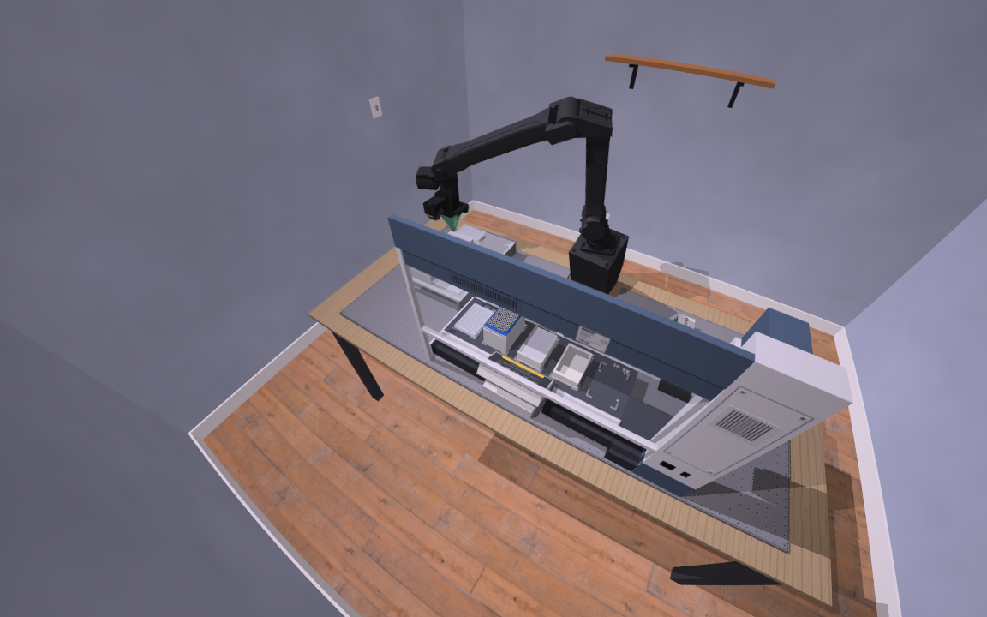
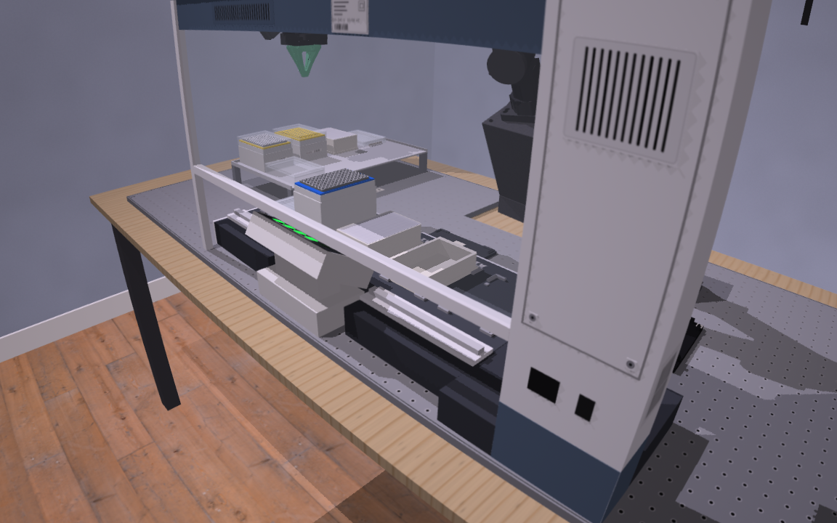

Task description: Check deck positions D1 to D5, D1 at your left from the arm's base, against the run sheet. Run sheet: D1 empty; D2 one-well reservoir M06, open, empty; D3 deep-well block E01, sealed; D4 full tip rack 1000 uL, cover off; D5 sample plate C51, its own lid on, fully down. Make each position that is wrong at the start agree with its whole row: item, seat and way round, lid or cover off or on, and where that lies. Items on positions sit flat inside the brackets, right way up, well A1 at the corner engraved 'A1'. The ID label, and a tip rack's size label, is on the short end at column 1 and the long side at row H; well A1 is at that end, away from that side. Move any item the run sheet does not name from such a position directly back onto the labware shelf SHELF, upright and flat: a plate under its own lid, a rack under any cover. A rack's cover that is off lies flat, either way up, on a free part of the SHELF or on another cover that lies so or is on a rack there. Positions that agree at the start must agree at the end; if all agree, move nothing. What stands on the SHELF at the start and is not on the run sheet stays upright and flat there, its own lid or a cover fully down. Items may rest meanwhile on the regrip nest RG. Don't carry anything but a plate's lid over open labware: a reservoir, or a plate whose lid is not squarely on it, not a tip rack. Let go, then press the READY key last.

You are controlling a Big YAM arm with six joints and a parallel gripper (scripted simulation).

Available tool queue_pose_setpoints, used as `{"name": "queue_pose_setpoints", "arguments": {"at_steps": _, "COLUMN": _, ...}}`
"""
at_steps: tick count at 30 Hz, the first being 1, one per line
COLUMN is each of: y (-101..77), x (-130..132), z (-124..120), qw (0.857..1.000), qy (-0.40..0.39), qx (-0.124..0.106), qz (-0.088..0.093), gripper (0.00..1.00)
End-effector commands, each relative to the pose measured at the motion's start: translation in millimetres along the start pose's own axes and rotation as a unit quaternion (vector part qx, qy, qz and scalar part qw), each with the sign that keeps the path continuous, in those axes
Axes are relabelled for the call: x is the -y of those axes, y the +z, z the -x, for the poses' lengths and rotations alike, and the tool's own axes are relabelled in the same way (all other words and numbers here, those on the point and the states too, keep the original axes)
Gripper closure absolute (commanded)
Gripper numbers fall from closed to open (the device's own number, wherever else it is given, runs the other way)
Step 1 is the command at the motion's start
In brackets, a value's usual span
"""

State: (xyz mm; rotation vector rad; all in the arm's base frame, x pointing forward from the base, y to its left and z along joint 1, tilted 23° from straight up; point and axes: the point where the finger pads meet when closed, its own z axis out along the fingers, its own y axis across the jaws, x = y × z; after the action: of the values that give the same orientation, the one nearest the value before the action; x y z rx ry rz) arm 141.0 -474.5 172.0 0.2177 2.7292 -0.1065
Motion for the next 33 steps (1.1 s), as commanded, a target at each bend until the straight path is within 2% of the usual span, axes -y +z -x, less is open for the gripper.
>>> {"name": "queue_pose_setpoints", "arguments": {"at_steps": 1, "y": -22.9, "x": 0.3, "z": -16.7, "qw": 0.999, "qy": -0.035, "qx": 0.002, "qz": -0.015, "gripper": 1.0}}
{"name": "queue_pose_setpoints", "arguments": {"at_steps": 5, "y": -22.9, "x": 1.1, "z": -16.5, "qw": 0.998, "qy": -0.055, "qx": 0.002, "qz": -0.017, "gripper": 1.0}}
{"name": "queue_pose_setpoints", "arguments": {"at_steps": 6, "y": -18.0, "x": -4.1, "z": -4.1, "qw": 0.997, "qy": -0.079, "qx": 0.004, "qz": -0.012, "gripper": 1.0}}
{"name": "queue_pose_setpoints", "arguments": {"at_steps": 10, "y": -17.9, "x": -4.2, "z": -4.1, "qw": 0.993, "qy": -0.119, "qx": 0.003, "qz": -0.012, "gripper": 1.0}}
{"name": "queue_pose_setpoints", "arguments": {"at_steps": 13, "y": -22.1, "x": 1.0, "z": -14.7, "qw": 0.99, "qy": -0.137, "qx": 0.001, "qz": -0.017, "gripper": 1.0}}
{"name": "queue_pose_setpoints", "arguments": {"at_steps": 20, "y": -20.5, "x": -0.9, "z": -11.0, "qw": 0.978, "qy": -0.21, "qx": 0.0, "qz": -0.015, "gripper": 1.0}}
{"name": "queue_pose_setpoints", "arguments": {"at_steps": 22, "y": -20.5, "x": -0.9, "z": -11.0, "qw": 0.978, "qy": -0.21, "qx": 0.0, "qz": -0.015, "gripper": 1.0}}
{"name": "queue_pose_setpoints", "arguments": {"at_steps": 33, "y": -20.3, "x": -1.1, "z": -11.1, "qw": 0.949, "qy": -0.316, "qx": -0.001, "qz": -0.015, "gripper": 1.0}}
